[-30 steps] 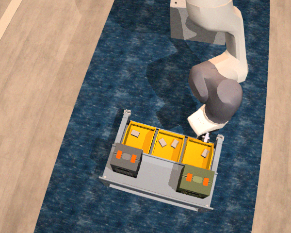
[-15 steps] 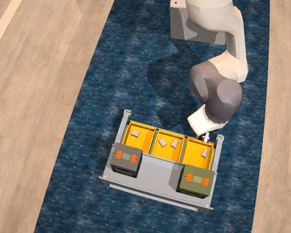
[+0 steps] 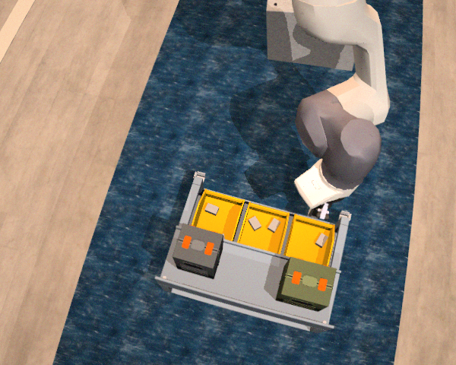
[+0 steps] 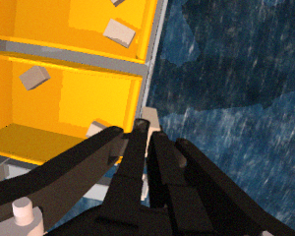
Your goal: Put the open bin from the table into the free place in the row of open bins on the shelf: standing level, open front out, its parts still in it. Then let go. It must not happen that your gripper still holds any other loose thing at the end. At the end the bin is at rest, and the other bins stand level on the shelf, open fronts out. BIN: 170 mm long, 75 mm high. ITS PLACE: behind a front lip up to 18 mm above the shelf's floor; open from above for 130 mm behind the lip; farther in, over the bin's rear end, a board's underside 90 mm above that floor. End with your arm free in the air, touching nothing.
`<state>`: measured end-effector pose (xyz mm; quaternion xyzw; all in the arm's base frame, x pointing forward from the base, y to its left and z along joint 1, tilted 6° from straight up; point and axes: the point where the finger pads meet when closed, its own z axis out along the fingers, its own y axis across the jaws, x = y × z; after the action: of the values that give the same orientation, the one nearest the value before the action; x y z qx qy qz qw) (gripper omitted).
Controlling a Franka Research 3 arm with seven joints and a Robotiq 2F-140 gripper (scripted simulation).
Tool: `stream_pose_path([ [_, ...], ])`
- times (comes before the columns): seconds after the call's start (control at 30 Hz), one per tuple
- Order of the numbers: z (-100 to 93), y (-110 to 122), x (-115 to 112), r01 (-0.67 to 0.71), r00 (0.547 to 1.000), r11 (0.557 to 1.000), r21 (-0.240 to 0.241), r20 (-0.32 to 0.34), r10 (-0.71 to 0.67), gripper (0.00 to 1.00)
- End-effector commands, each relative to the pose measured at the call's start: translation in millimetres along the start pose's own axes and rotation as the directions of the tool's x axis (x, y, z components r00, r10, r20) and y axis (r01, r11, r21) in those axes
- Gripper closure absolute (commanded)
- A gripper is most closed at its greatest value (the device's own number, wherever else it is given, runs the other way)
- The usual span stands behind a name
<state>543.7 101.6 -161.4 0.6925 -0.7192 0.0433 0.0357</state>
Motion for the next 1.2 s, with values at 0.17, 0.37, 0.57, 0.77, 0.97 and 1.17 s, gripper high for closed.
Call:
stream_pose_path([
  [0.17,-10.6,8.7,-2.7,0.002,1.000,1.000,0.004,0.003,-0.002,1.00],
  [0.37,-13.2,11.4,-2.7,0.002,1.000,1.000,0.004,0.003,-0.002,1.00],
  [0.57,-14.0,12.1,-2.7,0.002,1.000,1.000,0.004,0.003,-0.002,1.00],
  [0.77,-18.6,12.1,-2.6,0.002,1.000,1.000,0.004,0.003,-0.002,1.00],
  [0.97,-28.2,12.1,-2.6,0.002,1.000,1.000,0.004,0.003,-0.002,1.00],
  [1.17,-49.0,12.2,-2.5,0.002,1.000,1.000,0.004,0.003,-0.002,1.00],
])
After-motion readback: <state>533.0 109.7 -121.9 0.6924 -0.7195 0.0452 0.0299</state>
